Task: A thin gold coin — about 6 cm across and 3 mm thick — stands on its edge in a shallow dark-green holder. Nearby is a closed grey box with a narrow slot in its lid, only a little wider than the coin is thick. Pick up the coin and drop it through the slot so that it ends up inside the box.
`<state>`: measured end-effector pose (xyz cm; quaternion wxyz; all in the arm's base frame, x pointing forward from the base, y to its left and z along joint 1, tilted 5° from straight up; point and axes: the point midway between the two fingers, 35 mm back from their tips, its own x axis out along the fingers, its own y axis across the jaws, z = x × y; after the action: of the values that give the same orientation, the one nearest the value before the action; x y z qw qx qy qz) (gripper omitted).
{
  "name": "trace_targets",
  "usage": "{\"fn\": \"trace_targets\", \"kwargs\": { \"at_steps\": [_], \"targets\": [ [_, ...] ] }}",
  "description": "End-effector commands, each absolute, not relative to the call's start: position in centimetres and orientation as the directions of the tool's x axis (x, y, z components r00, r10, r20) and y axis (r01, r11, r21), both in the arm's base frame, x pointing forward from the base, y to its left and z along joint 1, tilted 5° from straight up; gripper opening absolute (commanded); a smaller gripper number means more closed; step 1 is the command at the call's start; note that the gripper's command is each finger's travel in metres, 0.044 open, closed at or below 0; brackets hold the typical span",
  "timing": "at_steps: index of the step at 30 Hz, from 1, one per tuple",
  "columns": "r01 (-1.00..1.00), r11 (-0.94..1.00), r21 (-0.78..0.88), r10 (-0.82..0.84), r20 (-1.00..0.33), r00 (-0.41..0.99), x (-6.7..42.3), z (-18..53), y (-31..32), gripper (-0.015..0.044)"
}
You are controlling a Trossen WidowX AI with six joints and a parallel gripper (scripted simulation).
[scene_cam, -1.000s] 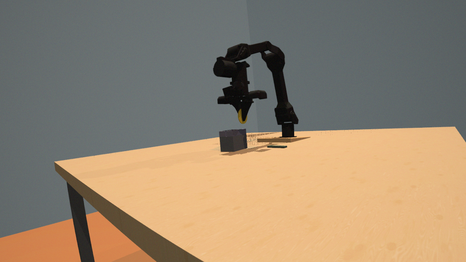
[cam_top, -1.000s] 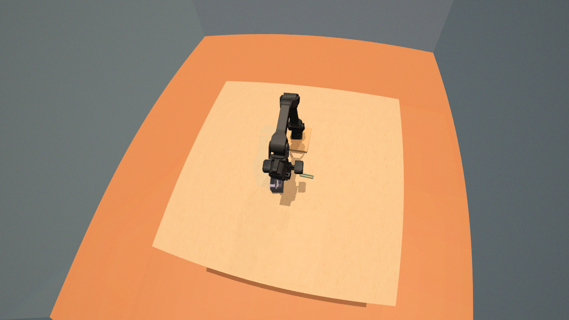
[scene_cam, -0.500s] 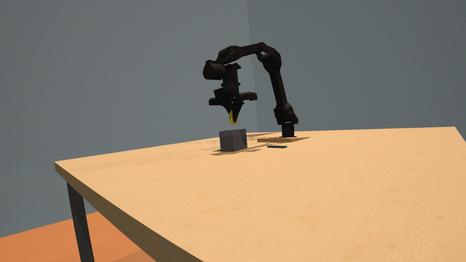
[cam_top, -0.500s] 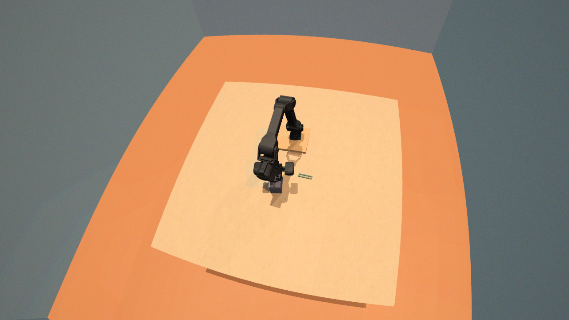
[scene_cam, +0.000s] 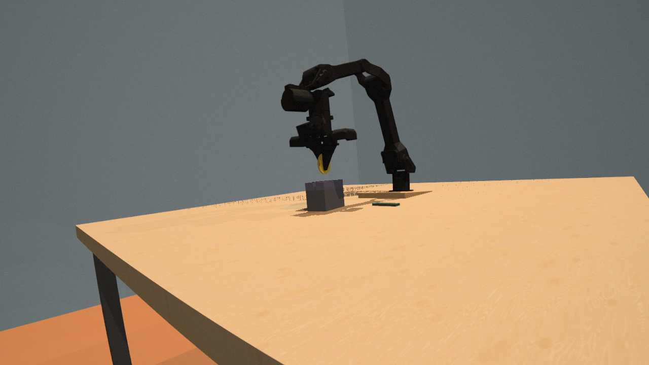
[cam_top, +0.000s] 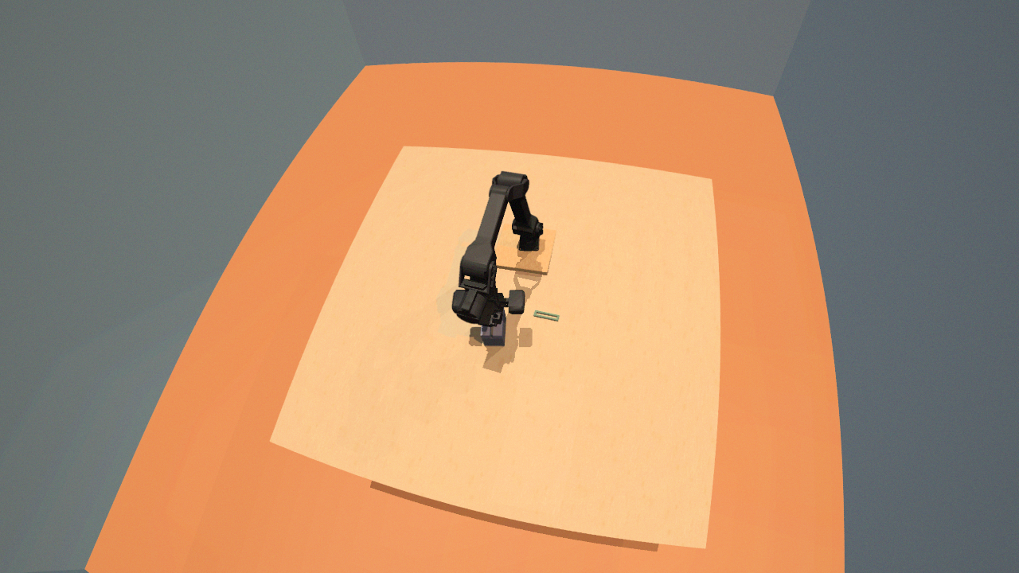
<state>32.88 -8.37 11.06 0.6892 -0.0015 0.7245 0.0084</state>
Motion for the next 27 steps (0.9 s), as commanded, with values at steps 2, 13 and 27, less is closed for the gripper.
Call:
{"fn": "trace_targets", "kwargs": {
  "at_steps": [2,13,27],
  "targets": [
    [-0.011,1.0,0.01,0.009,-0.999,-0.049,32.9,11.1,-8.47,0.0],
    [-0.019,1.0,0.011,0.01,-0.999,-0.051,32.94,11.18,-8.76,0.0],
    [-0.017,1.0,0.011,0.01,-0.999,-0.052,32.9,10.64,-8.82,0.0]
  ]
}}
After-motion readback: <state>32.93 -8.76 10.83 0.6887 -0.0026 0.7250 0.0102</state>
